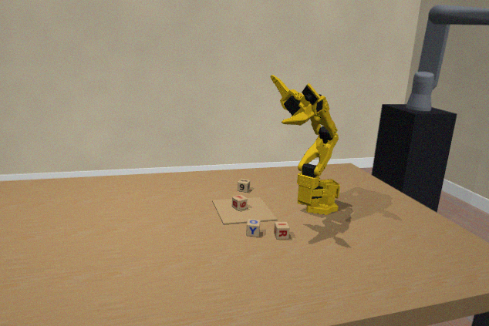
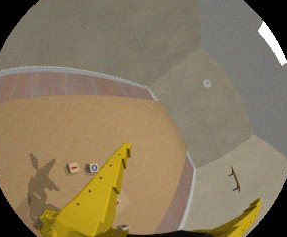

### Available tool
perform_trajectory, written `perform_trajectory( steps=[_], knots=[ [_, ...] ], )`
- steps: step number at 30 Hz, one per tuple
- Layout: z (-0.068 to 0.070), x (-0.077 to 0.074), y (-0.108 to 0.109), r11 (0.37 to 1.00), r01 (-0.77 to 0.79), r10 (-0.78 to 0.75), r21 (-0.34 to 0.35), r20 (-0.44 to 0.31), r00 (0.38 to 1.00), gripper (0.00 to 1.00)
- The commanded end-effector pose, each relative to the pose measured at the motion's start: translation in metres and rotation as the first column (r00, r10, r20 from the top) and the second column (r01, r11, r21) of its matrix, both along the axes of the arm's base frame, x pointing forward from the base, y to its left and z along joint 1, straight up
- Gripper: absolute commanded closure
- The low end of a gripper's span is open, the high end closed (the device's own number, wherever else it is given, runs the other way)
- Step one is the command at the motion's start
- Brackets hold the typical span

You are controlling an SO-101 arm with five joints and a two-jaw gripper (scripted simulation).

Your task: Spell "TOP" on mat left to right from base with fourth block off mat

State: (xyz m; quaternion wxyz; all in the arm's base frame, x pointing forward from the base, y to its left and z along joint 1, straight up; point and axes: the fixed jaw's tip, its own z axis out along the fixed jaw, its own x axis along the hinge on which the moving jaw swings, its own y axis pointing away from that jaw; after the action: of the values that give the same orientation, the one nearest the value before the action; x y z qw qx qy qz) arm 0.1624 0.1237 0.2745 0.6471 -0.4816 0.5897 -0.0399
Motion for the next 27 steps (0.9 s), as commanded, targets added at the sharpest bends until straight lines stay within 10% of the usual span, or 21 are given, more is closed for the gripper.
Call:
perform_trajectory(
  steps=[1, 27],
  knots=[
    [0.003, 0.002, -0.008, 0.998, 0.047, -0.047, 0.032, -0.026, 0.999, 0.00],
    [-0.028, 0.012, -0.028, 0.981, 0.194, -0.185, 0.016, -0.230, 0.955, 0.00]
  ],
)
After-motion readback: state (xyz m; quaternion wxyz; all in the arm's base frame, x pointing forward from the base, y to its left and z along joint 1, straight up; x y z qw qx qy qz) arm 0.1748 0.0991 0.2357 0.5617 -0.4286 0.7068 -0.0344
